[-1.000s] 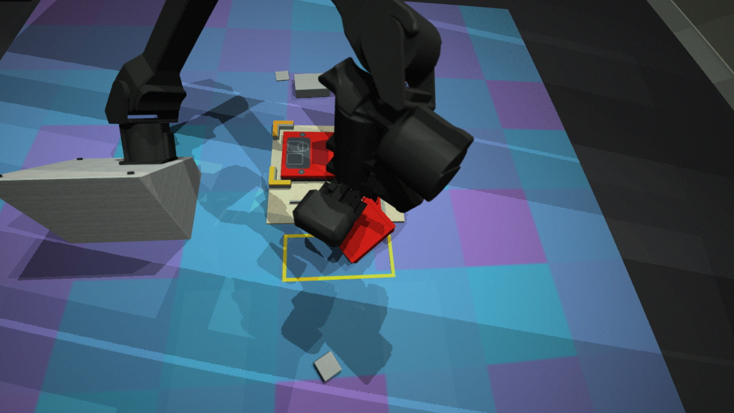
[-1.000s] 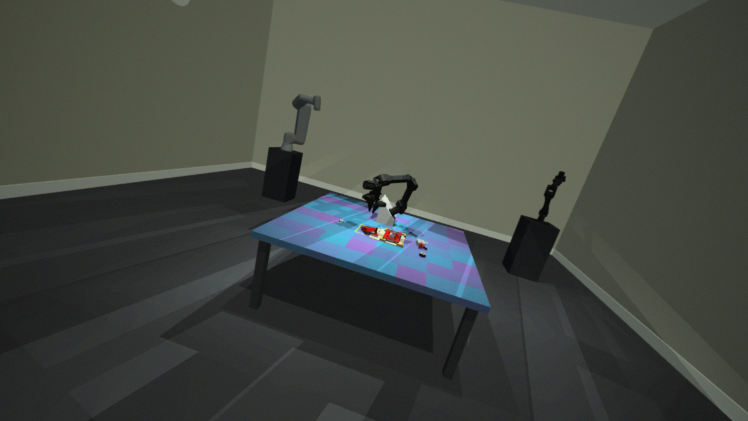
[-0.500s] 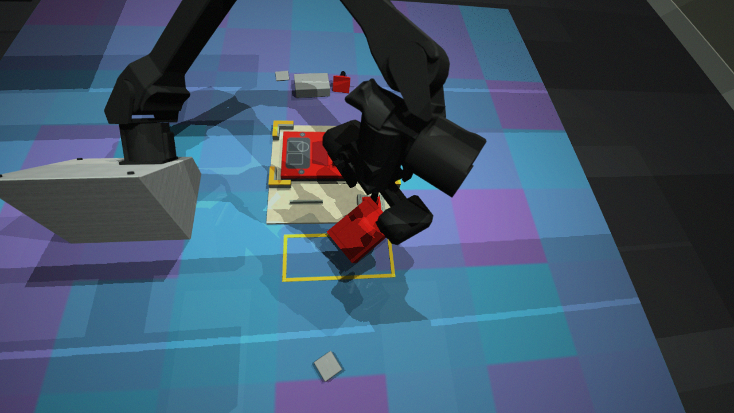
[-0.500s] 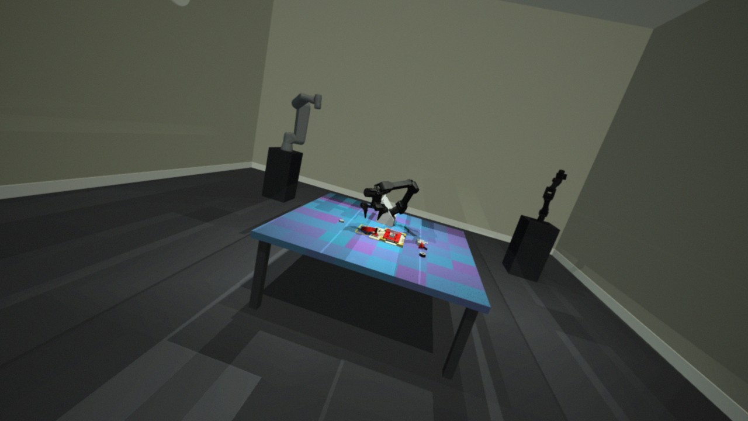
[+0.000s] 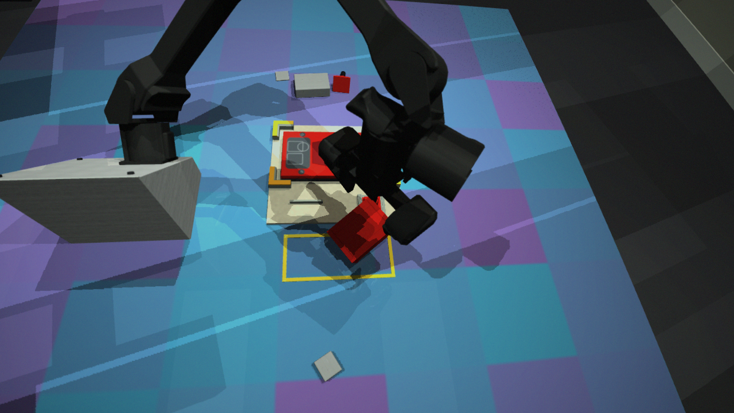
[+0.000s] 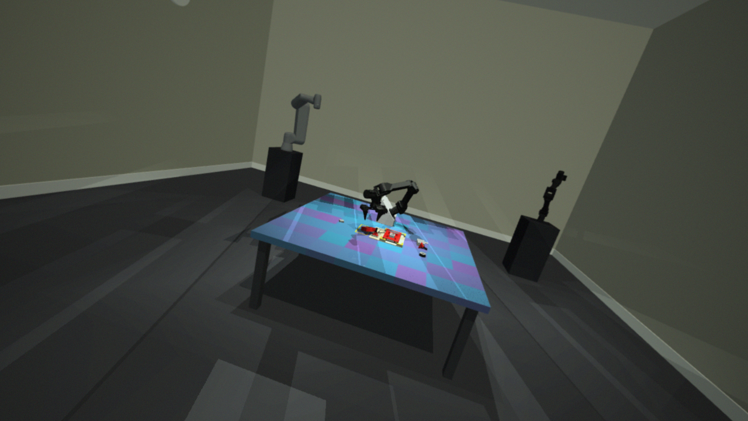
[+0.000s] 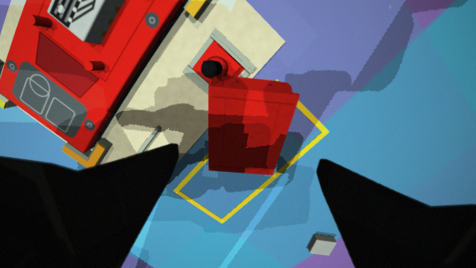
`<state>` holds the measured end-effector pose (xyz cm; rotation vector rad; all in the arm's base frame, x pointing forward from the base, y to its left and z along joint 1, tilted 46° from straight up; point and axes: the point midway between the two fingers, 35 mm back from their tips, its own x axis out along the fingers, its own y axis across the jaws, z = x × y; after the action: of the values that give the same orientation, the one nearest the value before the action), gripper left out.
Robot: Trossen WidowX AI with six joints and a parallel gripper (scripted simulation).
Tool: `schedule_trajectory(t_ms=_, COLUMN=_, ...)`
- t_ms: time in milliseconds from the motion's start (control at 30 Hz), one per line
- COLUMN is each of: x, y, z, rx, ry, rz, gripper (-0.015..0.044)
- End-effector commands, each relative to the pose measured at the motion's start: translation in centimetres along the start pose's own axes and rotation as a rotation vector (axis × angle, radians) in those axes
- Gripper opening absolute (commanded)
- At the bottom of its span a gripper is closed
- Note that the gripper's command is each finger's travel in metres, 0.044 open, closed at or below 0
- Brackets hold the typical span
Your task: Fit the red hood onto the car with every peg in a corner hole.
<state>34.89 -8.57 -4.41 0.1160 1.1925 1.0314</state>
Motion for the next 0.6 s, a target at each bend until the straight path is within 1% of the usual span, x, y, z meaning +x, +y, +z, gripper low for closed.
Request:
schedule_trajectory(t_ms=0, x=0.4, y=0.0, z=0.0, rx=0.000, ry=-0.006, rz=0.003, gripper=0.0440)
schedule_trajectory(t_ms=567, x=1.8, y=-0.1, z=0.0, rx=0.000, ry=-0.006, rz=0.003, gripper=0.0440)
